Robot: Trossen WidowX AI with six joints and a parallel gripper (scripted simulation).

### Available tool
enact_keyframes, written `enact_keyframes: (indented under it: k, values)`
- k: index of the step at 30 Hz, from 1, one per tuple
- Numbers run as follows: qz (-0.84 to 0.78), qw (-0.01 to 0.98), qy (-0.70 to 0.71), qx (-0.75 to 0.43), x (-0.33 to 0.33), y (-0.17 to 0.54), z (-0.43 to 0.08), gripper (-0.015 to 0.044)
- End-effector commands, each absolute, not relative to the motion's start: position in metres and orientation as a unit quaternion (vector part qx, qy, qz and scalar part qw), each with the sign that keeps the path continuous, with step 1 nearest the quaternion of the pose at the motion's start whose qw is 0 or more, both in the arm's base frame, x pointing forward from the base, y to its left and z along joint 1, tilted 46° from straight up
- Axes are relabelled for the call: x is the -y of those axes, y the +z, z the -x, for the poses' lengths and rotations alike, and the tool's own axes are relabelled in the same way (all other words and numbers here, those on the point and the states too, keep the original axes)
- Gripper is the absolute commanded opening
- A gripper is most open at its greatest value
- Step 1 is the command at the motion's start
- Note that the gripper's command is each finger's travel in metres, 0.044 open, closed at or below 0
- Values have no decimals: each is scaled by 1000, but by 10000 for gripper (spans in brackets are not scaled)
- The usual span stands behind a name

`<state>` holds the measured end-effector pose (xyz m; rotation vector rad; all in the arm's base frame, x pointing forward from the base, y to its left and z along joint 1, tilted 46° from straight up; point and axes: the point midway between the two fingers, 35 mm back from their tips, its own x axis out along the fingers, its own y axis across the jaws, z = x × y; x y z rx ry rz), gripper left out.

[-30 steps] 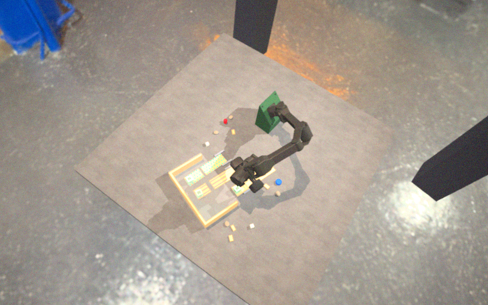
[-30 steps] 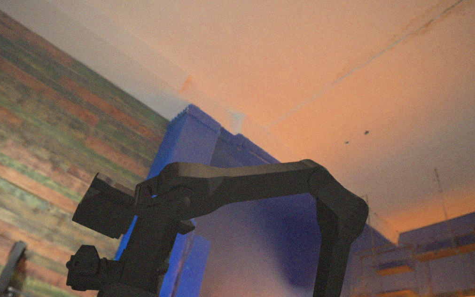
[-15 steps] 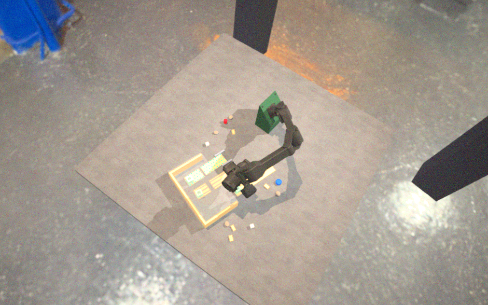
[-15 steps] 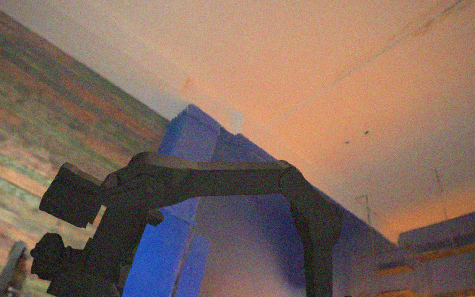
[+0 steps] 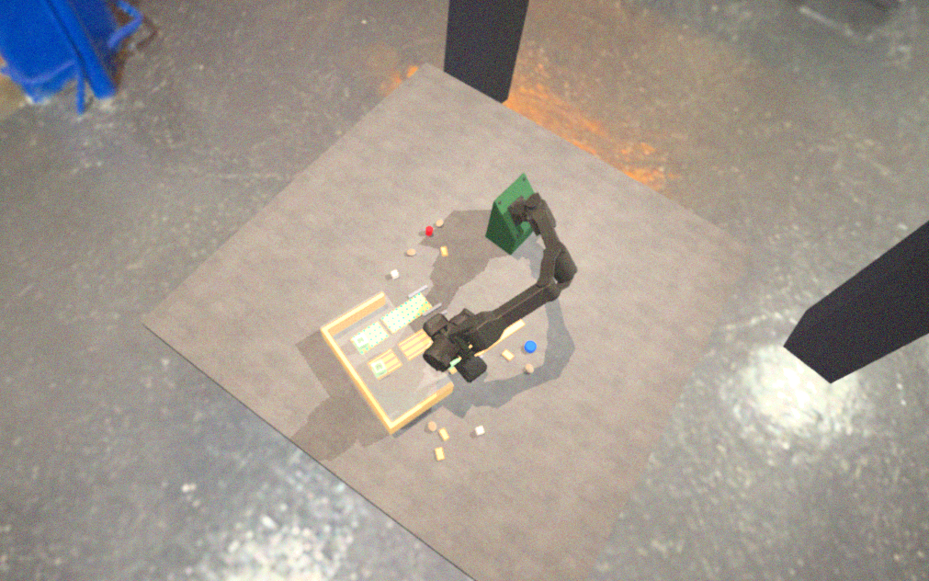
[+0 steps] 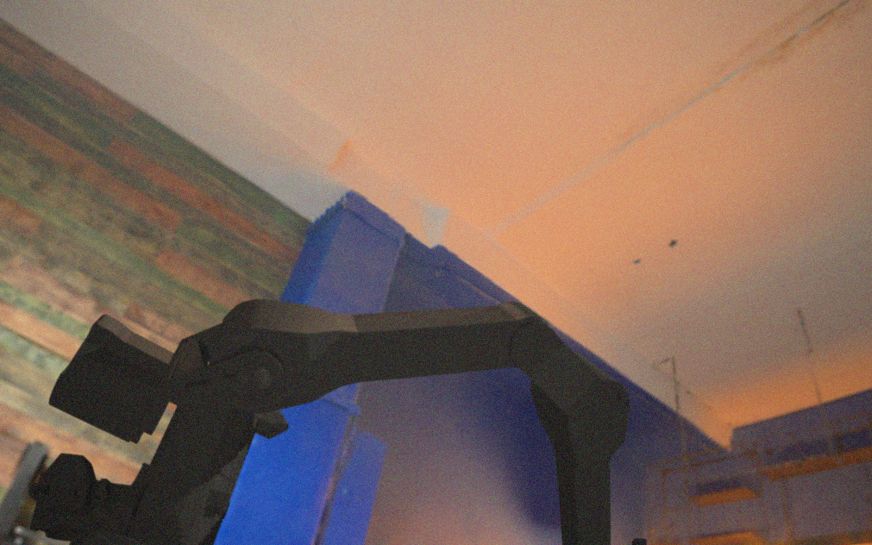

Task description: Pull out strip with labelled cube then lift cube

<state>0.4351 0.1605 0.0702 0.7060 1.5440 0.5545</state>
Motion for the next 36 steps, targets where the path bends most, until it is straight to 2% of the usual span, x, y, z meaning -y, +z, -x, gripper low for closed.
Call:
enact_keyframes:
  k: [1, 34, 36]
  values:
    - [-310, 620, 239, -680, -167, 60, -431, 250]
    - [-310, 620, 240, -680, -183, 46, -429, 250]
    - [-309, 622, 242, -677, -182, 48, -431, 198]
